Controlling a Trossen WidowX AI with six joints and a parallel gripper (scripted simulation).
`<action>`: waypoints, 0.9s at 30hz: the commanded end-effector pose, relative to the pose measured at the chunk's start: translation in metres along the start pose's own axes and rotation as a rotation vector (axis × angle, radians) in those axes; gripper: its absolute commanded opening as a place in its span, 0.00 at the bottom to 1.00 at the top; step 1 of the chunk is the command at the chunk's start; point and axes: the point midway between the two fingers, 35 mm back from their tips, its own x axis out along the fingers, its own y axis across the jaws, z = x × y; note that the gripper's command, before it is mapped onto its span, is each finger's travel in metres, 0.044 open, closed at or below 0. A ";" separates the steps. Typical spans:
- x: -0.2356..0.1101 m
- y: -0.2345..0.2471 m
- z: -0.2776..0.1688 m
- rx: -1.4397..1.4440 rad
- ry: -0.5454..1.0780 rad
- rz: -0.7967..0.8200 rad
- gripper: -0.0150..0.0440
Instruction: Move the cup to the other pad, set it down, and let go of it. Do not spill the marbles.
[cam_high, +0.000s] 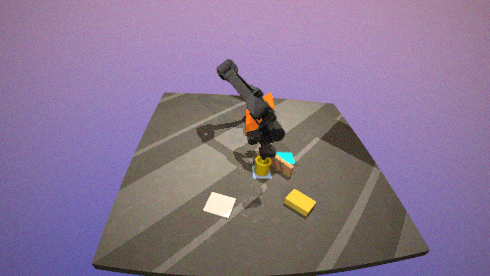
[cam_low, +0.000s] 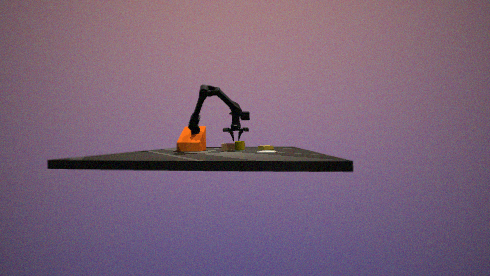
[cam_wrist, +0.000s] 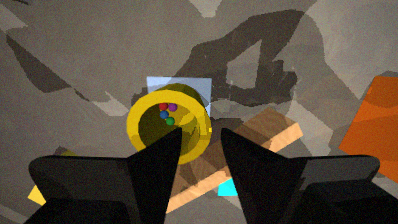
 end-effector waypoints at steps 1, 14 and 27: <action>0.006 -0.001 0.000 -0.007 -0.006 -0.001 0.54; 0.027 -0.003 0.001 -0.007 -0.008 -0.002 0.54; 0.033 -0.003 0.001 0.000 -0.003 -0.002 0.47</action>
